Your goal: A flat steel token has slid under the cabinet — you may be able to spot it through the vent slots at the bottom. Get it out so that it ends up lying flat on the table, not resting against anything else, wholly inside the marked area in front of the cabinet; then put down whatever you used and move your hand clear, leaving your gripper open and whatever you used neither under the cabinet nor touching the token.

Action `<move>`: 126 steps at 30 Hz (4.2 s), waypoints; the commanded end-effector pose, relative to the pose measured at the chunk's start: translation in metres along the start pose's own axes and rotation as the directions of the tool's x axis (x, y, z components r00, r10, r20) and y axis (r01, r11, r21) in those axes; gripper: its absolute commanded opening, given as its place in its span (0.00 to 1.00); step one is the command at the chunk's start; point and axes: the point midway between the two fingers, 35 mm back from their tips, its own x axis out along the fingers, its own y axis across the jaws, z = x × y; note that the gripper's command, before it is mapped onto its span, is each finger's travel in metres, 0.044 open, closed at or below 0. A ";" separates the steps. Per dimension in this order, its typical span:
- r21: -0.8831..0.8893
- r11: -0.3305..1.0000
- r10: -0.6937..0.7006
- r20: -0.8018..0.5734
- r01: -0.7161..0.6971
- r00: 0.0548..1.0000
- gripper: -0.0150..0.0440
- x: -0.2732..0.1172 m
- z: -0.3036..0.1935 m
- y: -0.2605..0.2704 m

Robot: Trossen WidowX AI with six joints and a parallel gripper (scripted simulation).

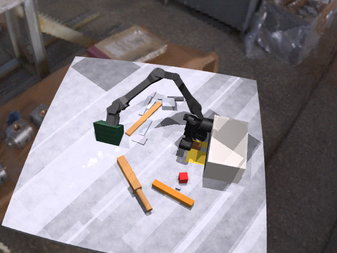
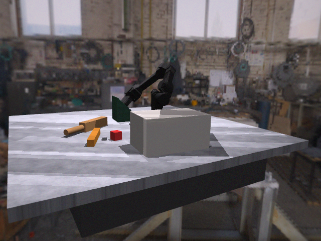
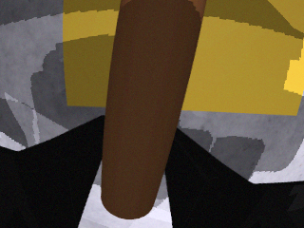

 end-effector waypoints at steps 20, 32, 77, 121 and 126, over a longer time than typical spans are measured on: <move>-0.001 1.000 -0.011 0.000 0.011 1.000 0.25 0.001 -0.019 -0.003; -0.001 1.000 -0.011 0.000 0.011 1.000 0.25 0.001 -0.029 -0.002; 0.001 1.000 -0.011 -0.002 0.011 1.000 0.25 0.001 -0.073 0.000; 0.004 1.000 -0.011 -0.005 0.011 1.000 0.25 0.001 -0.120 0.002; 0.004 1.000 -0.011 -0.005 0.011 1.000 0.25 0.001 -0.126 0.002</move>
